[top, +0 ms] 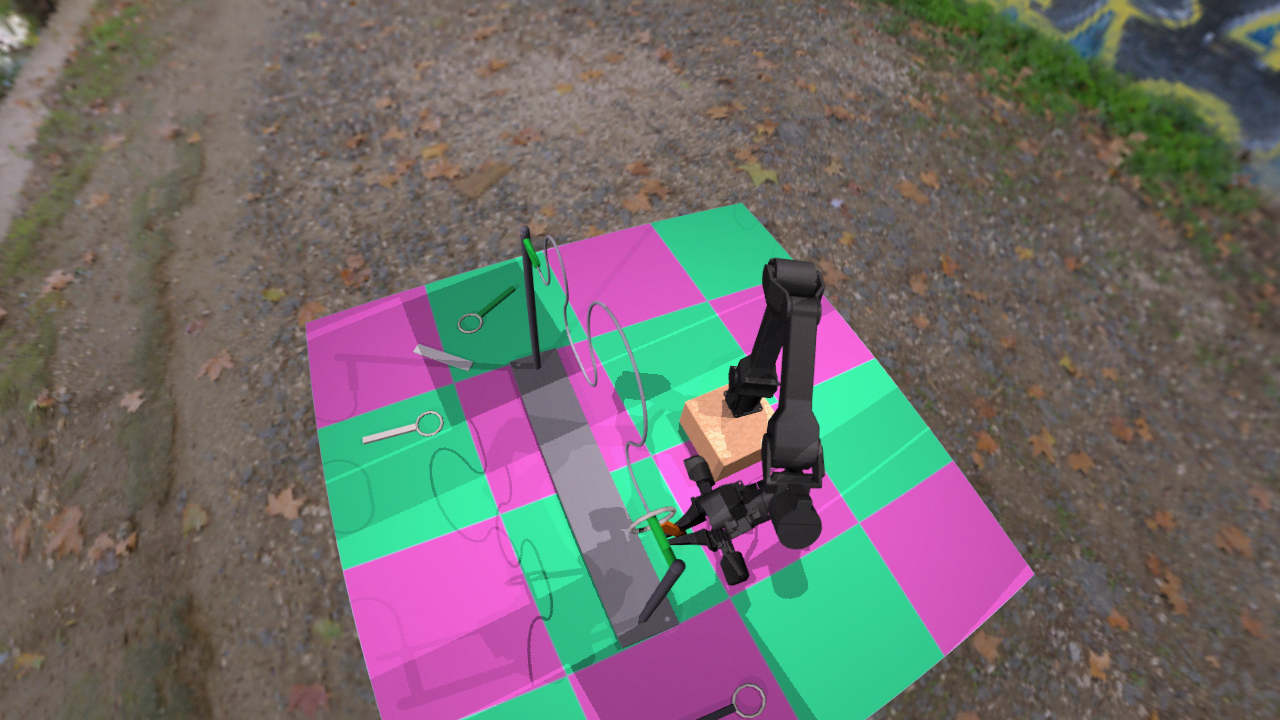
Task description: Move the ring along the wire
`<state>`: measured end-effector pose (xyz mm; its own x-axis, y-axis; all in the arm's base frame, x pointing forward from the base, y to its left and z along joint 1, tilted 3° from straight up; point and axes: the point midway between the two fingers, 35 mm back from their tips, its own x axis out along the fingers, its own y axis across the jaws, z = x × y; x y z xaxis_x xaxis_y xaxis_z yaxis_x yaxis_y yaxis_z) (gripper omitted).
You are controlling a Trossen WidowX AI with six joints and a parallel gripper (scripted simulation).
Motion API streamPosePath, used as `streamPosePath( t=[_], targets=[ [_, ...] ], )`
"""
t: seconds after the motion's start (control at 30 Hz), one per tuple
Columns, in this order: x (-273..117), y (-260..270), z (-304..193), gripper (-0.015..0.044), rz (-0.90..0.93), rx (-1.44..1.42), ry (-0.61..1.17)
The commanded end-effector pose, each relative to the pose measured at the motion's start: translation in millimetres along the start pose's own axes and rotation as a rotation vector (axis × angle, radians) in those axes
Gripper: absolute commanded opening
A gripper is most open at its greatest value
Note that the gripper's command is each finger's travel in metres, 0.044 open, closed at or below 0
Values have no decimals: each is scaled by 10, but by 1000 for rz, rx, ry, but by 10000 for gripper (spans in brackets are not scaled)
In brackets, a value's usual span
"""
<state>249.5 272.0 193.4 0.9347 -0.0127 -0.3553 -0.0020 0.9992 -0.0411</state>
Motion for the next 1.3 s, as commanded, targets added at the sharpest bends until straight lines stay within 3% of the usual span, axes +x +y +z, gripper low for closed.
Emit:
streamPosePath(
  t=[0.0,1.27],
  targets=[
    [-1,54,11,-150,-3,5,-3],
    [70,120,-164,-150,-3,5,-4]
  ],
)
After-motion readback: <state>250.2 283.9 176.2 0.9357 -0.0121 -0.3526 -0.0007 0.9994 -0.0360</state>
